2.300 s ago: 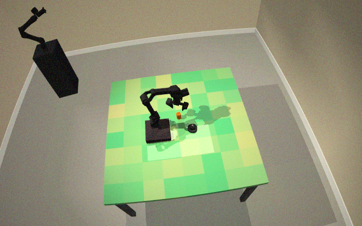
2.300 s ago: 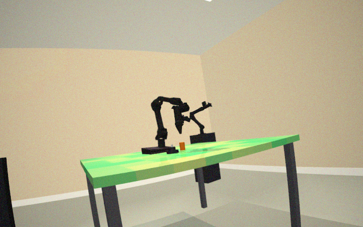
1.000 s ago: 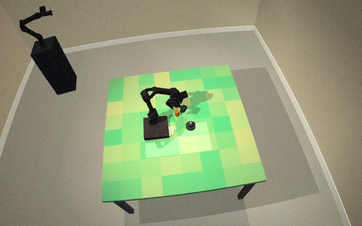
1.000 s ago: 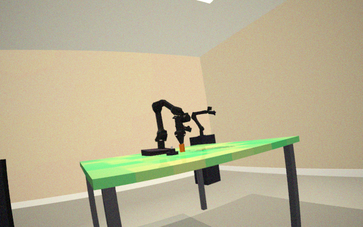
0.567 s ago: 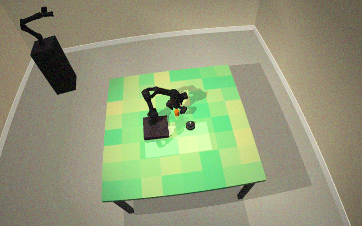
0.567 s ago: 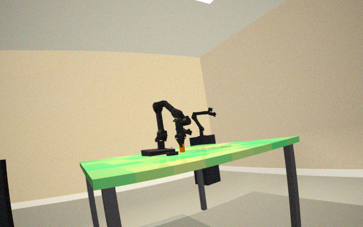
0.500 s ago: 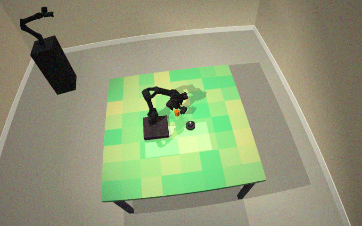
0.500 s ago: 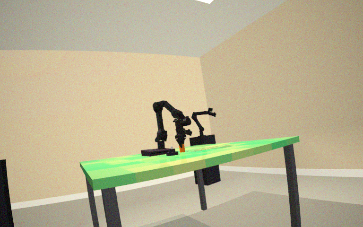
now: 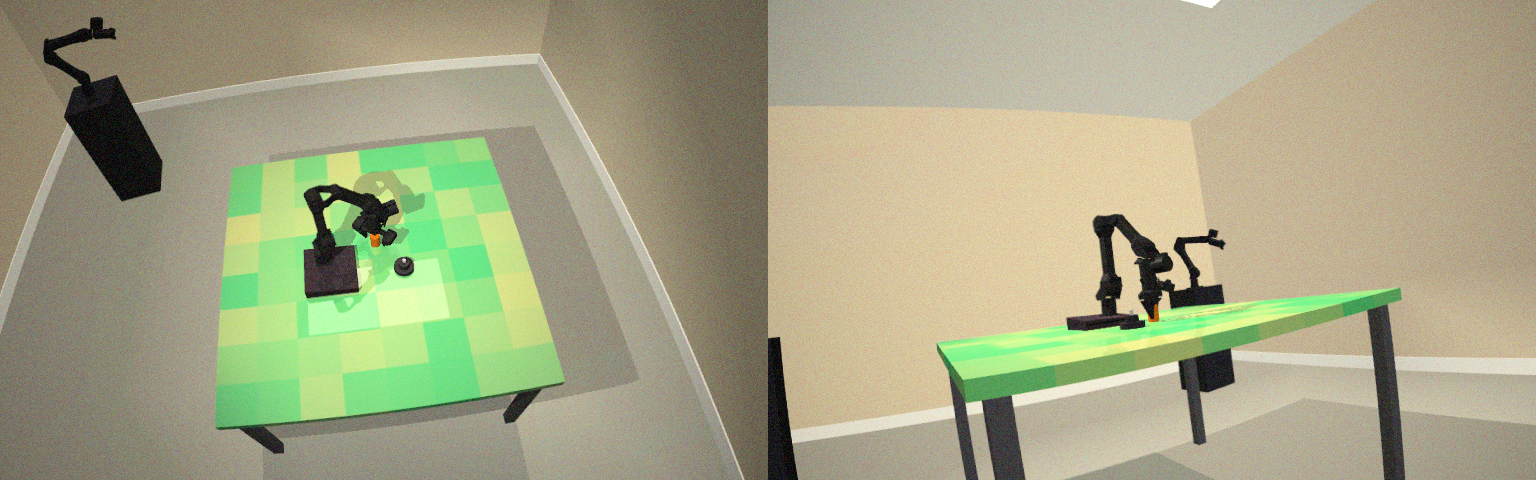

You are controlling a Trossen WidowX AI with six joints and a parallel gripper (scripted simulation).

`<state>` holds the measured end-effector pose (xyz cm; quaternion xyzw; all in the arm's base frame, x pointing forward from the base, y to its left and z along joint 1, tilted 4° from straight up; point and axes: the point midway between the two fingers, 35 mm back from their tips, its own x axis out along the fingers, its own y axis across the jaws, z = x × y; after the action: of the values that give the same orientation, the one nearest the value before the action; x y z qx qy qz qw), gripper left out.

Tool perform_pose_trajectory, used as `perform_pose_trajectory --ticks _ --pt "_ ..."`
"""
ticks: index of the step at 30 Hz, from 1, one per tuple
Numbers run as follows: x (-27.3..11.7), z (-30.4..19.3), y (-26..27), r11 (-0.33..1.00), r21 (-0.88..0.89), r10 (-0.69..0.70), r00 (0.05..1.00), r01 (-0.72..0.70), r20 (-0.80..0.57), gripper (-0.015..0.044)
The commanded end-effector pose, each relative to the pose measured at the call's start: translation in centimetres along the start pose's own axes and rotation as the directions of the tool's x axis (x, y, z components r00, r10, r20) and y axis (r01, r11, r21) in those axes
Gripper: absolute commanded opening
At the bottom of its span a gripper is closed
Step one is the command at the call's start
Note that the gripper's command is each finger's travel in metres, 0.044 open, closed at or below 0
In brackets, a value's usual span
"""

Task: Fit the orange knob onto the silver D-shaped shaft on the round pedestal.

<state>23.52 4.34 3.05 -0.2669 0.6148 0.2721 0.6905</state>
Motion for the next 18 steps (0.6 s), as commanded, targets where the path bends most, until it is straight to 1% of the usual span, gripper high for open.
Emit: perform_pose_trajectory --ticks 1,9,15,18 --pt "0.42 -0.21 0.03 1.000 0.005 0.001 1.000 -0.001 -0.011 0.0387" --pt "0.42 -0.21 0.03 1.000 0.005 0.001 1.000 -0.001 -0.011 0.0177" --pt "0.42 -0.21 0.03 1.000 0.005 0.001 1.000 -0.001 -0.011 0.0138" --pt "0.15 0.04 -0.24 1.000 0.021 -0.011 1.000 0.011 -0.001 0.0059"
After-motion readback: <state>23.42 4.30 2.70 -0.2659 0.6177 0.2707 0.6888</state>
